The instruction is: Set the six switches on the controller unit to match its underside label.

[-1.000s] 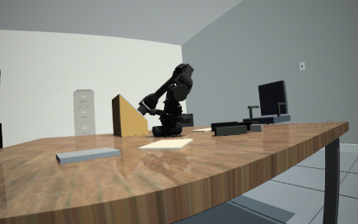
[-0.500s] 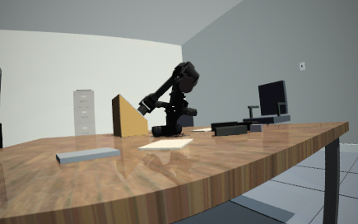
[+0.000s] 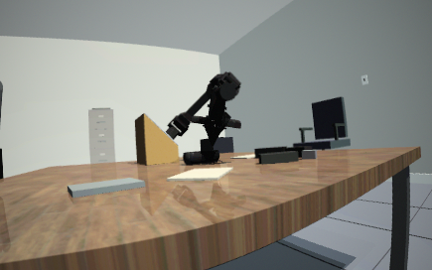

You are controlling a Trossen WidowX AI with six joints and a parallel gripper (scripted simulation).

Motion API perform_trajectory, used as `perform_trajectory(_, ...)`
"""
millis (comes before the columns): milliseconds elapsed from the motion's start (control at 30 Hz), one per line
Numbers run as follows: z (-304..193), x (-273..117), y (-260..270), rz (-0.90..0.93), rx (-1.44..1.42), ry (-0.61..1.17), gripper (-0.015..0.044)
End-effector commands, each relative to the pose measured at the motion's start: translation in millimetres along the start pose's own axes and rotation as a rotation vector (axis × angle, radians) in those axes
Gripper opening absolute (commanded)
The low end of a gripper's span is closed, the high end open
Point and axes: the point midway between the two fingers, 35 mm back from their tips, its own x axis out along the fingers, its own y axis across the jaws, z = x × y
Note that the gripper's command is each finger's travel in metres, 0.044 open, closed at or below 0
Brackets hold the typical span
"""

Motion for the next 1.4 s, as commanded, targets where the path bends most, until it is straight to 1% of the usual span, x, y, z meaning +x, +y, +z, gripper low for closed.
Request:
perform_trajectory(0,14.4,-5.4,11.1,-0.064,0.050,0.011,0.0000)
perform_trajectory(467,60.2,-1.1,60.2,-0.281,0.194,0.017,0.0000)
perform_trajectory(933,90.4,30.9,116.5,-0.480,0.311,-0.032,0.0000)
perform_trajectory(1367,92.0,30.6,117.8,-0.486,0.310,-0.031,0.0000)
